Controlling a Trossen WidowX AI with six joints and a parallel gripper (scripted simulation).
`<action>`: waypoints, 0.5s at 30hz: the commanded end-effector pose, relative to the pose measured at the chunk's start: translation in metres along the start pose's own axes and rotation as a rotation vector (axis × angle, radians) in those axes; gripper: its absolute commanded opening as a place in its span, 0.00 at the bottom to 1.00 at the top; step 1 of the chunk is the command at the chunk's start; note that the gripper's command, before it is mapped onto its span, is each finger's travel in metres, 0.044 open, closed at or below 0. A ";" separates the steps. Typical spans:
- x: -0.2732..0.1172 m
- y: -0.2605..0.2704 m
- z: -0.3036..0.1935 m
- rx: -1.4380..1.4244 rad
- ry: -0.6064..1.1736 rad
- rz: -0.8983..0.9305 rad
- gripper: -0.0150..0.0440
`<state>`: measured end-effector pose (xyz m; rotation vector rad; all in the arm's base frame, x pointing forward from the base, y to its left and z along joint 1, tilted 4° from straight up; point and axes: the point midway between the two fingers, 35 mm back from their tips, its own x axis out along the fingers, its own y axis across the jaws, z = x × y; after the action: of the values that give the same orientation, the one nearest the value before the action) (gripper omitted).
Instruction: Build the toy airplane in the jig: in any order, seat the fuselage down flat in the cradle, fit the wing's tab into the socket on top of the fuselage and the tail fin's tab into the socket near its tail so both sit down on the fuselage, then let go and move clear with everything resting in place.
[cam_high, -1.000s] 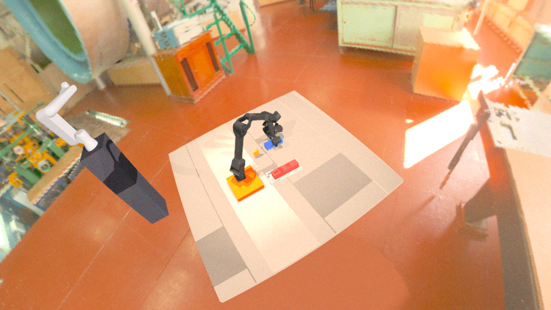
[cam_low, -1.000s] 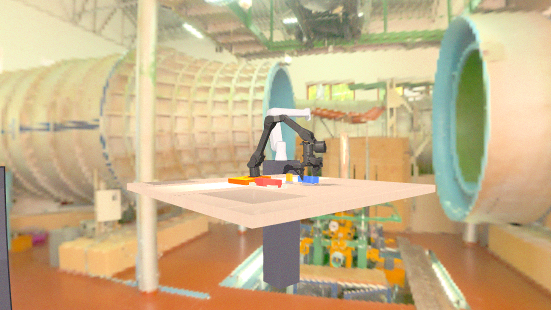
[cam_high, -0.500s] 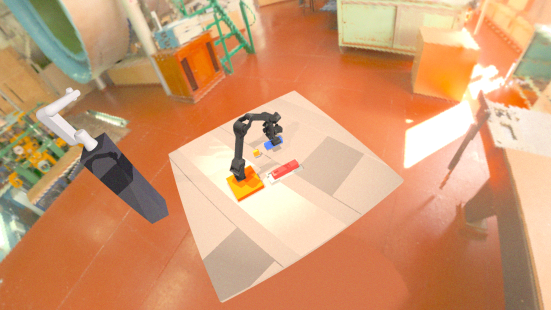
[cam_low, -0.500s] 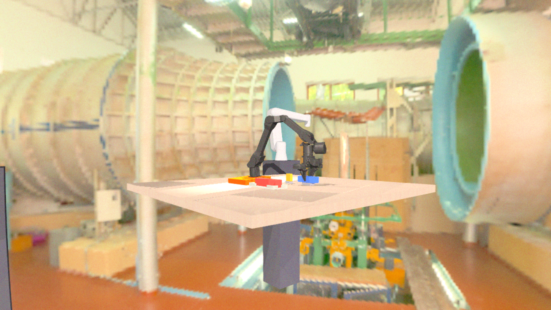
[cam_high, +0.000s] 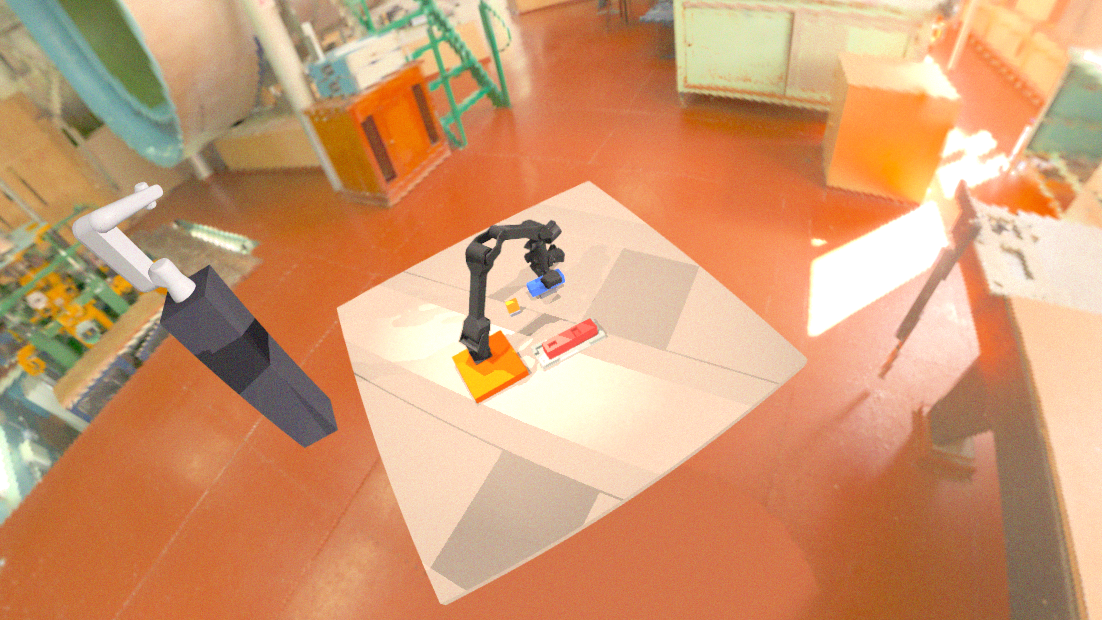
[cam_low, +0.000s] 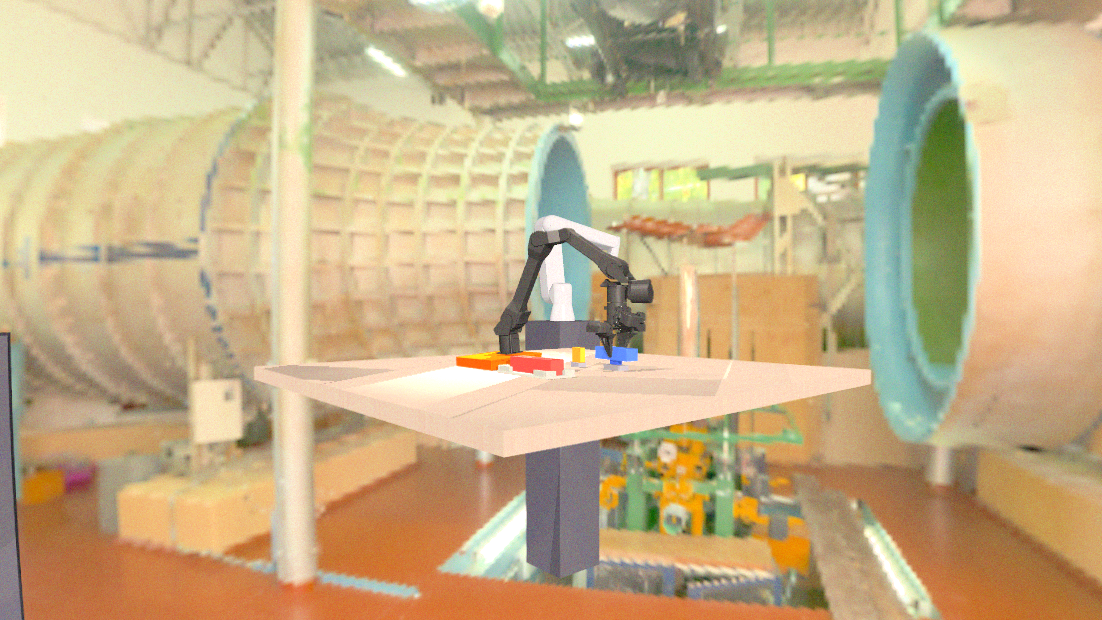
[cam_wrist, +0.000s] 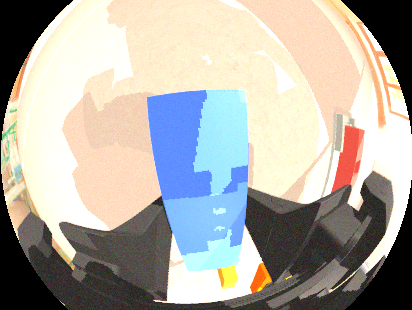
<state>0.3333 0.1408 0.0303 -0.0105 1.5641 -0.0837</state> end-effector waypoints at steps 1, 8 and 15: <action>-0.013 0.001 0.003 0.002 -0.009 0.002 0.25; -0.035 0.002 0.005 0.002 -0.009 0.003 0.25; -0.057 0.002 0.005 0.002 -0.009 0.005 0.25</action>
<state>0.3375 0.1451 0.0776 -0.0111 1.5601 -0.0800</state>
